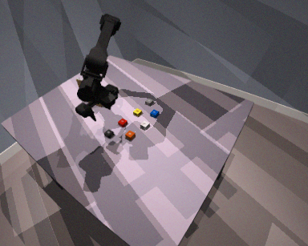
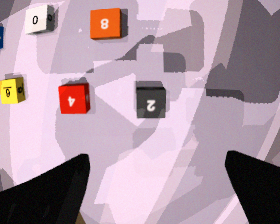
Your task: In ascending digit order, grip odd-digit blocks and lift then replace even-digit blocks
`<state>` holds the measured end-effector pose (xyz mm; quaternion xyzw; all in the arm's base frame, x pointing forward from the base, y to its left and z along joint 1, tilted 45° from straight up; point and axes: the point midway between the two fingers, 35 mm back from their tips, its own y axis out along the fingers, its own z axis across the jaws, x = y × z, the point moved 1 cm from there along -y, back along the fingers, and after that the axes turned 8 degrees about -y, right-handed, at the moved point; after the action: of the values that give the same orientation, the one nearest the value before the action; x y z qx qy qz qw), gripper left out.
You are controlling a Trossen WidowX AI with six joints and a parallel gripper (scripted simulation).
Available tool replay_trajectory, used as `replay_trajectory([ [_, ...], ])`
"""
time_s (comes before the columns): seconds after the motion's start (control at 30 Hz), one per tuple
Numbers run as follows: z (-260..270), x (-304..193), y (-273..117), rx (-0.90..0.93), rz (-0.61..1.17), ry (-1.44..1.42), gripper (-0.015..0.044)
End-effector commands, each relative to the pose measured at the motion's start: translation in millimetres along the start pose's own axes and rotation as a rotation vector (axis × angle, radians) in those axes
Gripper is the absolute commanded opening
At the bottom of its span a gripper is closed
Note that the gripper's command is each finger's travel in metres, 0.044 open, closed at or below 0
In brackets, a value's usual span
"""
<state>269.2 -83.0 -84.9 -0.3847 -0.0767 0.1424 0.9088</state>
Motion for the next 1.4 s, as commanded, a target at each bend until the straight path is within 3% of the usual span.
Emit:
replay_trajectory([
  [0.0, 1, 0, -3, -0.006, 0.001, -0.011, 0.04],
  [0.4, 4, 1, -3, -0.006, 0.001, -0.011, 0.04],
  [0.63, 81, 29, -1, 0.0, 0.001, -0.011, 0.04],
  [1.37, 84, 30, -2, 0.0, 0.001, -0.011, 0.04],
])
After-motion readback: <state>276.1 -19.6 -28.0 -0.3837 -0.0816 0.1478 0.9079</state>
